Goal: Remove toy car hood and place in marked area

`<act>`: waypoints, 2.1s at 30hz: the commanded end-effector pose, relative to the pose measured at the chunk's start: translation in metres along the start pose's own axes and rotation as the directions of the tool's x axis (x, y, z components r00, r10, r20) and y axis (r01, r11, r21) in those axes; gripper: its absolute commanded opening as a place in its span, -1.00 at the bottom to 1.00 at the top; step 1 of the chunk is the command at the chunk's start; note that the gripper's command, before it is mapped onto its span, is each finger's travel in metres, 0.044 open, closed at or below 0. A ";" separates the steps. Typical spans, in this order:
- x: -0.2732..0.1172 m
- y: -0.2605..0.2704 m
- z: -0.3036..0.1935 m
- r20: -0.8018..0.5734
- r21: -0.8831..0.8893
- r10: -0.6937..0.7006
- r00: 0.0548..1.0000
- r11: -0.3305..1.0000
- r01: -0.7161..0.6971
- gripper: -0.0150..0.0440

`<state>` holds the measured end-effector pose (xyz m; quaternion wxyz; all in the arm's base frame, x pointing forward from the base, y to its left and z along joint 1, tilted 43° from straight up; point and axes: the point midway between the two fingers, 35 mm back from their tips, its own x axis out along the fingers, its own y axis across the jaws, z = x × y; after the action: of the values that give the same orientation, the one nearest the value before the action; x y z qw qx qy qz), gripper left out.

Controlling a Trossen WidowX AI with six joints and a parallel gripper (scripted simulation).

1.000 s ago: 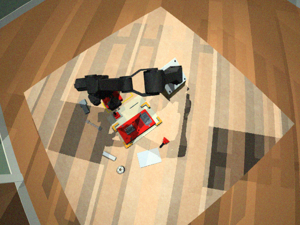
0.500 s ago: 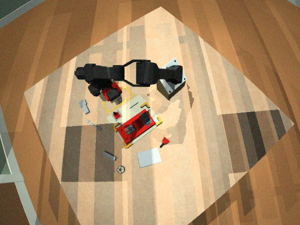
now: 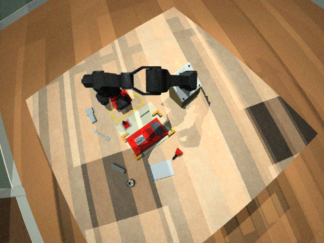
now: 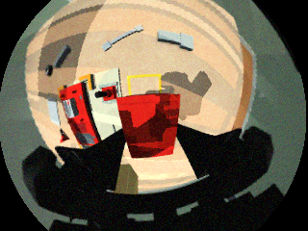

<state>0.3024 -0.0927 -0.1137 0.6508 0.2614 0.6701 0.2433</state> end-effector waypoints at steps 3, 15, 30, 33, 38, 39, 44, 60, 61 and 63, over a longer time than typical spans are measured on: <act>0.006 0.001 0.000 -0.001 0.004 0.005 1.000 1.000 -0.005 -0.49; 0.015 0.001 0.000 0.000 0.004 0.005 1.000 1.000 -0.005 -0.49; 0.026 0.001 0.000 0.000 0.004 0.005 1.000 1.000 -0.005 -0.49; 0.028 0.001 0.000 0.000 0.004 0.005 1.000 1.000 -0.005 -0.49; 0.032 0.001 0.000 0.000 0.003 0.005 1.000 1.000 -0.005 -0.49; 0.033 0.001 0.000 0.000 0.003 0.005 1.000 1.000 -0.005 -0.49; 0.037 0.001 0.000 0.000 0.003 0.006 1.000 1.000 -0.006 -0.49; 0.049 0.002 0.000 0.000 0.003 0.007 1.000 1.000 -0.007 -0.49; 0.050 0.002 -0.001 0.000 0.003 0.007 1.000 1.000 -0.007 -0.49; 0.051 0.002 -0.001 0.000 0.003 0.007 1.000 1.000 -0.007 -0.49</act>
<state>0.3021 -0.0601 -0.1489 0.6510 0.2621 0.6693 0.2441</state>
